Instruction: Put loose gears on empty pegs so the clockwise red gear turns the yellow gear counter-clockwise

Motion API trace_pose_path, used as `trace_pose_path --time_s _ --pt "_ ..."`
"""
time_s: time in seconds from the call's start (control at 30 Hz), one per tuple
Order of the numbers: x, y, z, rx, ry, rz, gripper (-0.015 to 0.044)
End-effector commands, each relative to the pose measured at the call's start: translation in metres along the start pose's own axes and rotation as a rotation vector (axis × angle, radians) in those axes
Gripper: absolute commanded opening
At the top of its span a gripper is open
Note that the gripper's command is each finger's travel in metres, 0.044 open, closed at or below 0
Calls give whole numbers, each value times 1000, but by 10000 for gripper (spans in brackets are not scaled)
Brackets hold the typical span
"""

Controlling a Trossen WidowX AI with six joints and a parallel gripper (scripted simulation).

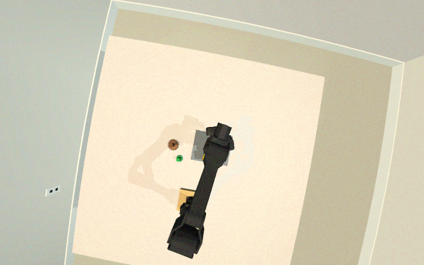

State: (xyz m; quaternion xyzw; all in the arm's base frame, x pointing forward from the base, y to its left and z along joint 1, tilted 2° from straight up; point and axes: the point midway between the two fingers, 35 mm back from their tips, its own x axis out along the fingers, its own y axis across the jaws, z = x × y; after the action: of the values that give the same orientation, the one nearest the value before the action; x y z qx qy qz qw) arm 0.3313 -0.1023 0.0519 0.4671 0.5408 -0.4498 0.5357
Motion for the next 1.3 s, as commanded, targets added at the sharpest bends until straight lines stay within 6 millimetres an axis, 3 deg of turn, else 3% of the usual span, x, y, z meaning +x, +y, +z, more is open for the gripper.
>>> trace_pose_path --time_s 0.0,0.17,0.4,0.47,0.53,0.63,0.8,0.9,0.97,1.27 --pt "-1 0 0 39 -1 0 140" --pt "-9 1 0 98 -1 0 140" --pt "-48 0 -1 181 -1 0 140" --pt "-39 1 -4 153 0 -1 166" --pt "-41 1 -29 109 1 0 219" --pt "-43 -4 -82 10 4 0 298" --pt "-43 -31 -160 -157 10 -1 429" --pt "-41 -55 -196 -250 14 -2 440" --pt "-40 -61 -203 -272 15 -2 440" --pt "-22 -60 -199 -272 15 -2 440"
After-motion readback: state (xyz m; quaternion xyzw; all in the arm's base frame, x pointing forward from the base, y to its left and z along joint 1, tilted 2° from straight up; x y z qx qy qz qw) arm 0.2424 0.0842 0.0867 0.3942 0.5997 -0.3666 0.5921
